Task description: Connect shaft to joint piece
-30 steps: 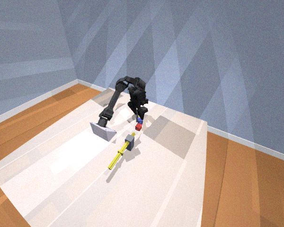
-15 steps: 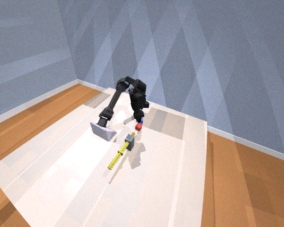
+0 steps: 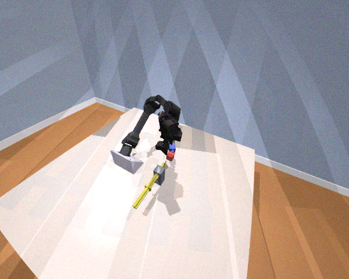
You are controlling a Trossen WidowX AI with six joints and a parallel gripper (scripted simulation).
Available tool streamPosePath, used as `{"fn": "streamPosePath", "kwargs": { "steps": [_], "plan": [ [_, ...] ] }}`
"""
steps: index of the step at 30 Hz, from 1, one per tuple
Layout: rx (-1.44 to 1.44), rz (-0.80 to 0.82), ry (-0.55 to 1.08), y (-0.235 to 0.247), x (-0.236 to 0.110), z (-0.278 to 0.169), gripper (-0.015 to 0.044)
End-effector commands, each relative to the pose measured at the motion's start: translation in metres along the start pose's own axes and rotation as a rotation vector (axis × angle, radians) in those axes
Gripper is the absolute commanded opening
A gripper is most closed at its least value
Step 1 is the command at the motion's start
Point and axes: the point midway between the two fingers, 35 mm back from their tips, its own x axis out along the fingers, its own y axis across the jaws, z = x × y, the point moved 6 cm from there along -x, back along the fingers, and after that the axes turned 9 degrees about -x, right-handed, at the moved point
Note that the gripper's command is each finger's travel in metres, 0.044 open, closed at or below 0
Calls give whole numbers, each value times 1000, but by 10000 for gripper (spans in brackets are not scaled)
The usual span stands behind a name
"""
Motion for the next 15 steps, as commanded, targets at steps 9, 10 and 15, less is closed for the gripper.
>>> {"fn": "streamPosePath", "kwargs": {
  "steps": [9, 10, 15],
  "plan": [
    [397, 18, 48, -15, 9, -2, 440],
    [431, 19, 52, -16, 10, -2, 440],
    [602, 22, 73, -23, 14, -4, 440]
  ]
}}
